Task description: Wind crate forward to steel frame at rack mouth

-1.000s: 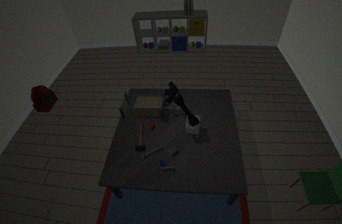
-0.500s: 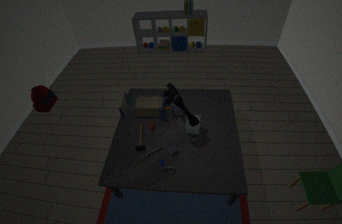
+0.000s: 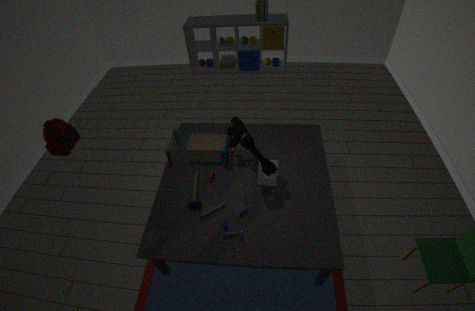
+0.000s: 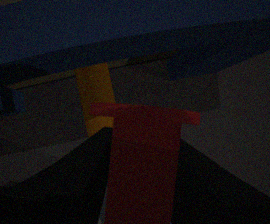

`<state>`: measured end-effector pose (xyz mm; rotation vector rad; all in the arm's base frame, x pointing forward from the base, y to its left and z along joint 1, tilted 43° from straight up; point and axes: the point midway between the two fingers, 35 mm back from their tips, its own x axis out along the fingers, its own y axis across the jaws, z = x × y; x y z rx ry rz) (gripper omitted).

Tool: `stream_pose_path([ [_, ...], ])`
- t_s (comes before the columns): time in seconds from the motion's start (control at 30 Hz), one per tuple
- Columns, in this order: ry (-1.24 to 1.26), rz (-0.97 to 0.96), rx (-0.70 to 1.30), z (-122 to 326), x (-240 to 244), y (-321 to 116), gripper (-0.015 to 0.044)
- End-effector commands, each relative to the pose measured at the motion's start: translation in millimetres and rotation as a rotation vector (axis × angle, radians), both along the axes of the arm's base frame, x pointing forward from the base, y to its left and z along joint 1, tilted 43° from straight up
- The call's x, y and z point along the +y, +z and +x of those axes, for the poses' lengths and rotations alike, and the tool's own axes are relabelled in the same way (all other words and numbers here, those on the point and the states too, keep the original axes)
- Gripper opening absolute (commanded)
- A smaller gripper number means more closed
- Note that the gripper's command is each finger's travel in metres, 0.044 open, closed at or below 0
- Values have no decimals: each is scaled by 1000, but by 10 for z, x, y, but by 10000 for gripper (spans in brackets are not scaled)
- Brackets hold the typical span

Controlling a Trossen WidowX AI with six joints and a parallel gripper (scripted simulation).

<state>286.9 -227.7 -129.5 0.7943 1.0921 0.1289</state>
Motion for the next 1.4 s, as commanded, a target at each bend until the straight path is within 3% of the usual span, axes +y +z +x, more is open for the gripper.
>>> stream_pose_path([
  [0.0, 2, 29, 1, -3, 121, 88, 0],
  [0.27, 1, -1, -2, 3, 68, 58, 0],
  [0.83, 2, -1, -2, 3, 71, 60, 440],
  [0.97, 2, -2, -1, 1, 19, 109, 440],
  [1.17, 2, -6, 1, -57, -347, 528, 440],
  [1.37, 2, -6, 2, -75, -369, 569, 440],
])
